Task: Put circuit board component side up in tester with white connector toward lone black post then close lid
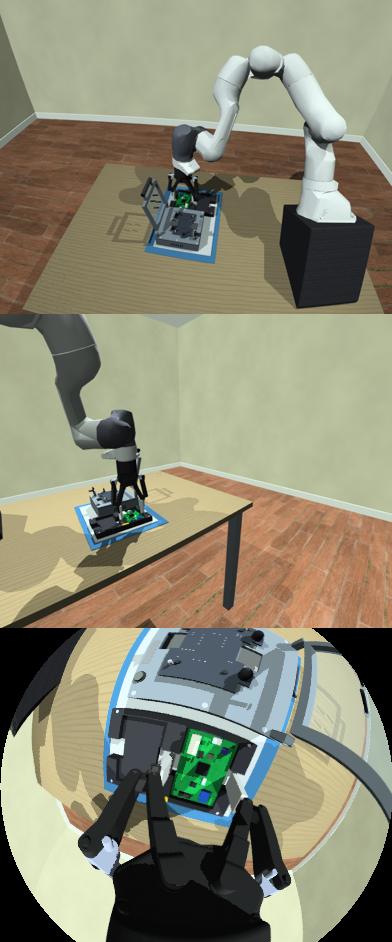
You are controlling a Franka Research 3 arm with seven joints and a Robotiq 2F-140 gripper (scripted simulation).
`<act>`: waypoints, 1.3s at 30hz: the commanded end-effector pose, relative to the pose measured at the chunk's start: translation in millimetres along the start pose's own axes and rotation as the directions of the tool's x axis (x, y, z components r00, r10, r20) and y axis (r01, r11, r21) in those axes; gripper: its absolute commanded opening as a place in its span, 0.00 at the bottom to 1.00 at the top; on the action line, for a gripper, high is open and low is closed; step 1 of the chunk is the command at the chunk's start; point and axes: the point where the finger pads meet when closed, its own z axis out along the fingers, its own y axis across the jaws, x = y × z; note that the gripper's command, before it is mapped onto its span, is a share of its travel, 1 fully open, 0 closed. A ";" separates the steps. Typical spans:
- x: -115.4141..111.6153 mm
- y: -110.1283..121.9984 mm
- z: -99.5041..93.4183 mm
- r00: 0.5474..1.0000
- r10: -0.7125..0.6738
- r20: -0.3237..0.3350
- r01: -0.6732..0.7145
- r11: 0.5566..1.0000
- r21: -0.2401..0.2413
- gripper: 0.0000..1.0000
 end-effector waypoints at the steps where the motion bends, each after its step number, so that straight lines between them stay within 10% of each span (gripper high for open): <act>1: -0.8 0.9 0.8 1.000 0.004 0.000 -0.004 1.000 -0.002 0.58; 39: -0.8 0.9 0.8 1.000 0.004 0.000 -0.004 1.000 -0.002 0.54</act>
